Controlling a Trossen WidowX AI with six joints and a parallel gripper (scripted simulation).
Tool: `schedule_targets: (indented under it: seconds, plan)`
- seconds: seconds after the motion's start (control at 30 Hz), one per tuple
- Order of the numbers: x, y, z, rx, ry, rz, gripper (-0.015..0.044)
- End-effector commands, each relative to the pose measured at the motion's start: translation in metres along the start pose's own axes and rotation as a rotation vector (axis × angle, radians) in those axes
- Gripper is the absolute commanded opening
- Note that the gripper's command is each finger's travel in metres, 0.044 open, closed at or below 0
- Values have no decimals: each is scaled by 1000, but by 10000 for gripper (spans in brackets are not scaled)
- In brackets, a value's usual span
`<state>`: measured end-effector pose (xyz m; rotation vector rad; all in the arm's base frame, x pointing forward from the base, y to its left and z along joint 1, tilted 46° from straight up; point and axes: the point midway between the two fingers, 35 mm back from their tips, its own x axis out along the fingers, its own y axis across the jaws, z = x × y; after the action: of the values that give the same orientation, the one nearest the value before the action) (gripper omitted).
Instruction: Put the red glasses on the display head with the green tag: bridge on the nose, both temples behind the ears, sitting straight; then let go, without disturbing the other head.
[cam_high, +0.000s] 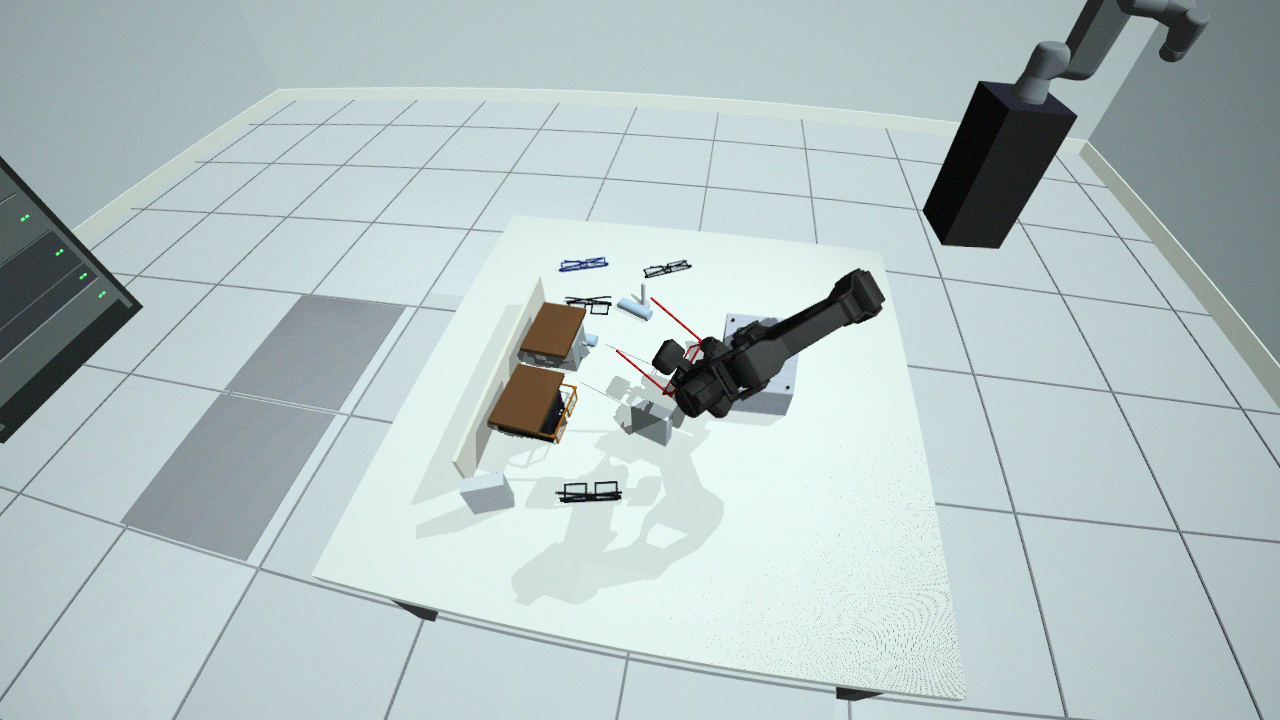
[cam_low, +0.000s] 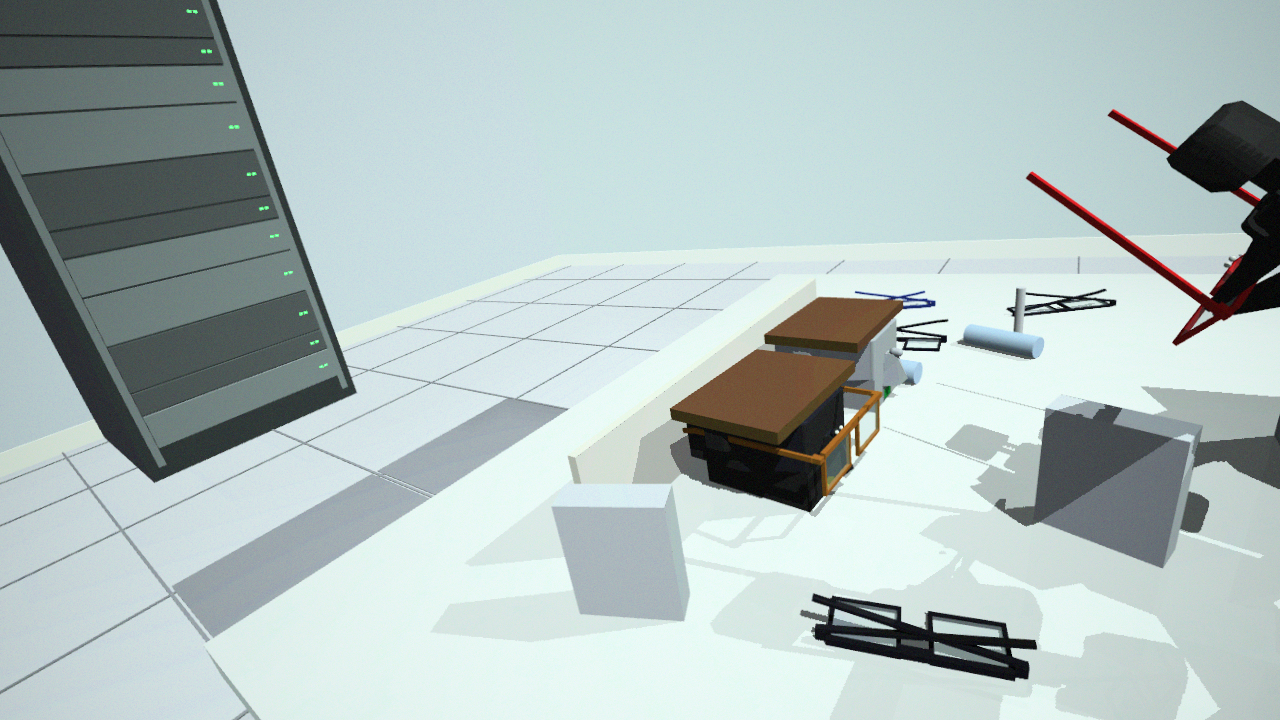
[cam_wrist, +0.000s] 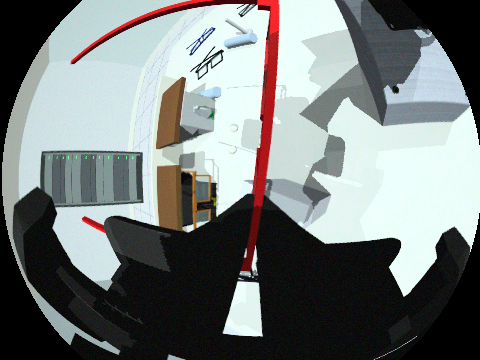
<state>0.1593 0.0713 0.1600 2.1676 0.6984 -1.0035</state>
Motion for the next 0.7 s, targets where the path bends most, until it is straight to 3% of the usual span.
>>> schedule_targets:
  seconds: [0.0,0.67]
  plan:
    - [11,2,-1,-52,-47,-47,0]
    - [59,16,10,-203,-153,-299,0]
